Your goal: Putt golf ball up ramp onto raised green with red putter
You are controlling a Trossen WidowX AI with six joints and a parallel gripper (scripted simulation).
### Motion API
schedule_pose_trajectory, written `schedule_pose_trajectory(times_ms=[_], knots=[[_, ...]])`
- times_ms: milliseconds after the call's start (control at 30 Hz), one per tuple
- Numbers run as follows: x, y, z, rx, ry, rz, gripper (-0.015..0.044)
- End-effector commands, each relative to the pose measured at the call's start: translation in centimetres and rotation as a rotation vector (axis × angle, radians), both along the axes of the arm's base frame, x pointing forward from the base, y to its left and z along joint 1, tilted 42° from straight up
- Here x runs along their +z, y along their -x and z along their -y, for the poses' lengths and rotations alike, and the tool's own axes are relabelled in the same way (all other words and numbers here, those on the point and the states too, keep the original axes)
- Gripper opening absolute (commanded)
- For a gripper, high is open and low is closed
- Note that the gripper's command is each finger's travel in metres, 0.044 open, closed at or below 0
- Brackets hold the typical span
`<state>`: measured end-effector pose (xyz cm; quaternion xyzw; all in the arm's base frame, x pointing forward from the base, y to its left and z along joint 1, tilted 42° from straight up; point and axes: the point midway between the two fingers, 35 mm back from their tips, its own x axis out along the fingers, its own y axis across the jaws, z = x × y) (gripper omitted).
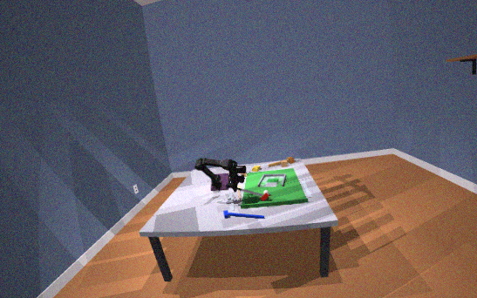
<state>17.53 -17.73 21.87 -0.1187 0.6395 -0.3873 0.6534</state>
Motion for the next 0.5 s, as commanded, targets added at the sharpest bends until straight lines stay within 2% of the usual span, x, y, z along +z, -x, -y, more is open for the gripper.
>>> schedule_pose_trajectory(times_ms=[0,233,467], knots=[[-2.2,-1.7,-1.9,0.005,-0.016,0.001,0.0000],[-8.1,-4.4,-8.5,0.010,-0.013,0.000,0.0000],[-8.5,-4.6,-9.2,0.013,-0.009,-0.001,0.0000]])
